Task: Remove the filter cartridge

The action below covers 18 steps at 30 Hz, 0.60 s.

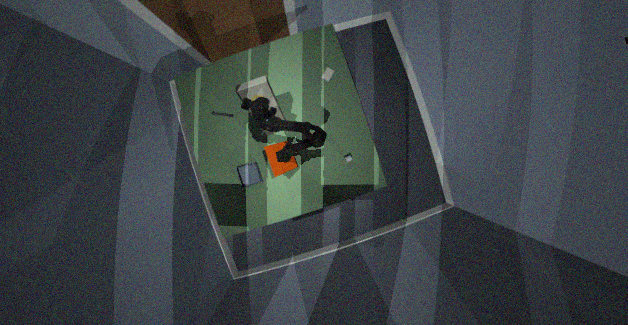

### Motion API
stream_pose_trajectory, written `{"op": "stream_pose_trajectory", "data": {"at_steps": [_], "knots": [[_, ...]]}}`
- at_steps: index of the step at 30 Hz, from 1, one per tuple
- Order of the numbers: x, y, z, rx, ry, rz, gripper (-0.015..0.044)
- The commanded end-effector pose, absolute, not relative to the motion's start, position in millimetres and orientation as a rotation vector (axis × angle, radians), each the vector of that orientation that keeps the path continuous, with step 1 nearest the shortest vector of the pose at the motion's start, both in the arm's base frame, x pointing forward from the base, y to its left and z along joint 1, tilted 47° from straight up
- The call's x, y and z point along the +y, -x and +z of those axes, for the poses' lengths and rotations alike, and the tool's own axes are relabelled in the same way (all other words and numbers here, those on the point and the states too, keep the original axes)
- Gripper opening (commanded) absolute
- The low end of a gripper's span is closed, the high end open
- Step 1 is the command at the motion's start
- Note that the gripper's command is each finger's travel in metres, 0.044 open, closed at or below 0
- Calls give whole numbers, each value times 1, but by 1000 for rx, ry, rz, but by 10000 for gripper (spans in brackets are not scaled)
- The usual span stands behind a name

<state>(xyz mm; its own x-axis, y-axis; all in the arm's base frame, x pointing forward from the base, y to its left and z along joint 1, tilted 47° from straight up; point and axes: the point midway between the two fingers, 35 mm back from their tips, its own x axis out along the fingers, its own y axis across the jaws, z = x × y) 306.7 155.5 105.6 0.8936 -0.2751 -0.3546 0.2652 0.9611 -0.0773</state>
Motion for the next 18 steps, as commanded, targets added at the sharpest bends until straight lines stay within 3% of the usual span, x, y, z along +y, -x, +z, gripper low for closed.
{"op": "stream_pose_trajectory", "data": {"at_steps": [1,18], "knots": [[155,-309,104,383,61,-268,0],[153,-313,102,457,623,-150,0]]}}
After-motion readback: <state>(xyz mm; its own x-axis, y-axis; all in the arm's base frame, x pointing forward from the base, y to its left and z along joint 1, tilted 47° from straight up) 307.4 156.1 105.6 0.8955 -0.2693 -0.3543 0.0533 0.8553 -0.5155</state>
